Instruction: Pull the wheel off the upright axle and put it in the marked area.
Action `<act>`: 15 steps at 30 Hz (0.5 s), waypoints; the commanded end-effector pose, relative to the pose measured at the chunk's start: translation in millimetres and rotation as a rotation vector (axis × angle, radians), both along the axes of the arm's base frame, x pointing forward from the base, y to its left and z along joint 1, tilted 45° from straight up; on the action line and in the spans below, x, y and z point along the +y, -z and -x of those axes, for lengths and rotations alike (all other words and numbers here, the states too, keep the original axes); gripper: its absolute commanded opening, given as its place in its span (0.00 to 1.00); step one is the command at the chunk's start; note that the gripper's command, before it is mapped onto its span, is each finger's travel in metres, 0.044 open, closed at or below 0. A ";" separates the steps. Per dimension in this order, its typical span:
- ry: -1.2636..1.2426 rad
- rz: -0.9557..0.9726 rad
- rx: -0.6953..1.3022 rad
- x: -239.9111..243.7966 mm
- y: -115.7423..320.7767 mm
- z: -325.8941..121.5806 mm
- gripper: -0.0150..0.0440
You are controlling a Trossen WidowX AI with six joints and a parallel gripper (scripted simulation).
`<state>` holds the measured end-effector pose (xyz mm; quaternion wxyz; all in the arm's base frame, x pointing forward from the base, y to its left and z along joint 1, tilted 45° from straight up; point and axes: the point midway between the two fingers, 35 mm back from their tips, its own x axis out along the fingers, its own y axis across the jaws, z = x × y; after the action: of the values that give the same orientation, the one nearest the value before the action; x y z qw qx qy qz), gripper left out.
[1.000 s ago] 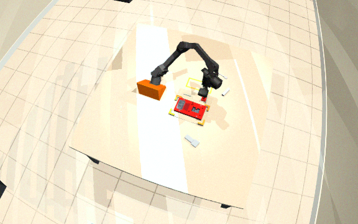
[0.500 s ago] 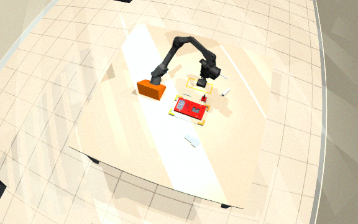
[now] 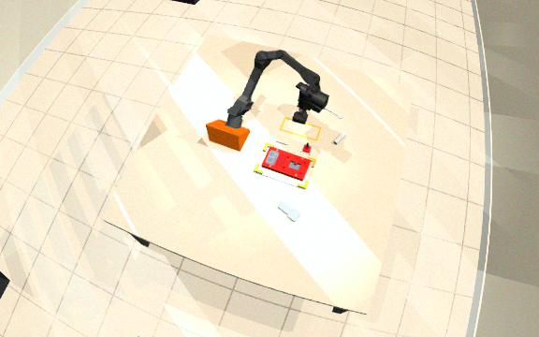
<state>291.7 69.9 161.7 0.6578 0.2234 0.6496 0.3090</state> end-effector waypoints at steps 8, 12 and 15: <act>-0.001 -0.005 0.006 21.4 20.4 1.3 0.25; -0.001 -0.004 0.005 36.0 35.5 0.9 0.25; -0.001 -0.004 0.005 47.2 46.5 1.7 0.25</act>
<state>292.4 107.4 123.7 0.6586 0.2220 0.6494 0.3084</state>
